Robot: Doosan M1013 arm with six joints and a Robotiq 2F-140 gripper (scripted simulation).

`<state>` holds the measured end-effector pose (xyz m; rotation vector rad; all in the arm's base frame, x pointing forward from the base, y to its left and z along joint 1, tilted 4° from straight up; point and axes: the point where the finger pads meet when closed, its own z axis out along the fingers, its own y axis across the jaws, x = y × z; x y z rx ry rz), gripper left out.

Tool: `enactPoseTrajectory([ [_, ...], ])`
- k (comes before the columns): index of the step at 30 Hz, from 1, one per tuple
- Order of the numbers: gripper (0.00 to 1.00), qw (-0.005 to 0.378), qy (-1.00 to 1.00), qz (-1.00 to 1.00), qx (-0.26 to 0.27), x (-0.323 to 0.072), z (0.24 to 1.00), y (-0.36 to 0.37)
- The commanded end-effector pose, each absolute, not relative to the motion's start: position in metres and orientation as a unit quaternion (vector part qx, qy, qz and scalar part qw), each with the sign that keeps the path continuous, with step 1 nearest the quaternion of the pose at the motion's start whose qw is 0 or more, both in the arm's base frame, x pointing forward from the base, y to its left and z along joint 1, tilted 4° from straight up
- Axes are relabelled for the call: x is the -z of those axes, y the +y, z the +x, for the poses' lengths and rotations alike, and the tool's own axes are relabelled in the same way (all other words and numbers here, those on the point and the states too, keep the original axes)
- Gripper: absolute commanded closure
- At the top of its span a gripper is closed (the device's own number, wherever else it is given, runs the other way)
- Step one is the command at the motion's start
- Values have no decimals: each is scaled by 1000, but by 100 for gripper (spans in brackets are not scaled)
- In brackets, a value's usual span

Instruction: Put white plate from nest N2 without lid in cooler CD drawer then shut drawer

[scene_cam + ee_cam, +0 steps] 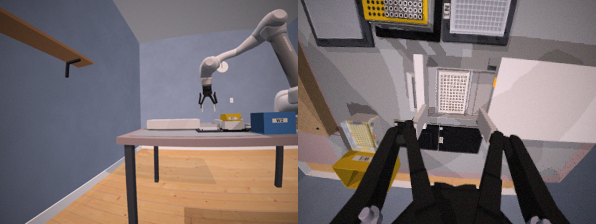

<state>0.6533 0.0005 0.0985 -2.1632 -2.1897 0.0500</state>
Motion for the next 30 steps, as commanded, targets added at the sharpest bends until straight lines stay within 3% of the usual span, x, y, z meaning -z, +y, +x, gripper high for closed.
enactPoseTrajectory([
  [1, 34, 32, -711, -702, -16, -99, 653, 0],
  [16, 34, 32, -711, -702, -16, -99, 653, 0],
  [30, 39, 32, -711, -702, -16, -91, 606, 0],
])
